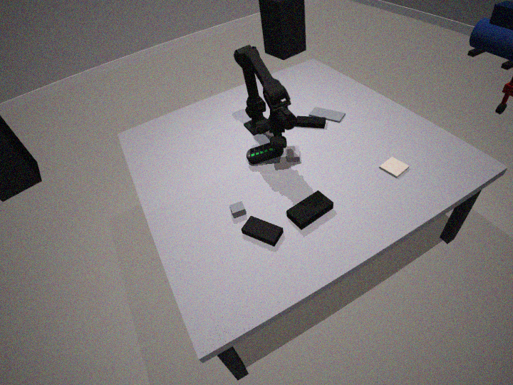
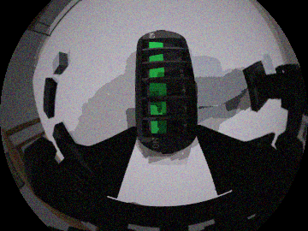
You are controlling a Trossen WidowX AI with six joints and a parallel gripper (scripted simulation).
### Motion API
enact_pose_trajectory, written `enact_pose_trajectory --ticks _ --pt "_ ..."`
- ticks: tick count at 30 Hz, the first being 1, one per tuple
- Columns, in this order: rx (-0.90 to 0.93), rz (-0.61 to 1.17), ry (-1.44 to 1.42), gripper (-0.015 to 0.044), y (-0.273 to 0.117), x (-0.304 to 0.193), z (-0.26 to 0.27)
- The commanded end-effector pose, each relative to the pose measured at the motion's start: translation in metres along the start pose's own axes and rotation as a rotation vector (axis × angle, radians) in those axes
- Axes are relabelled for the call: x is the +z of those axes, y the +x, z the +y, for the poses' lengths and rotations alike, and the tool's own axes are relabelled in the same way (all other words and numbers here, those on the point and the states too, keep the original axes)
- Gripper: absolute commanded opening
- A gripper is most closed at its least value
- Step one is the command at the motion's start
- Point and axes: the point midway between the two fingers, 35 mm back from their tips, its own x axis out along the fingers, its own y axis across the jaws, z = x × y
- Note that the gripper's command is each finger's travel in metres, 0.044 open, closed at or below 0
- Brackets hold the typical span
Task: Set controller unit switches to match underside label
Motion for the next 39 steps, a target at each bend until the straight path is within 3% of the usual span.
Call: enact_pose_trajectory --ticks 1,39 --pt "0.005 0.005 0.000 0.0336 -0.004 0.003 0.001" --pt "0.005 0.080 0.000 0.0336 -0.025 0.027 0.001"
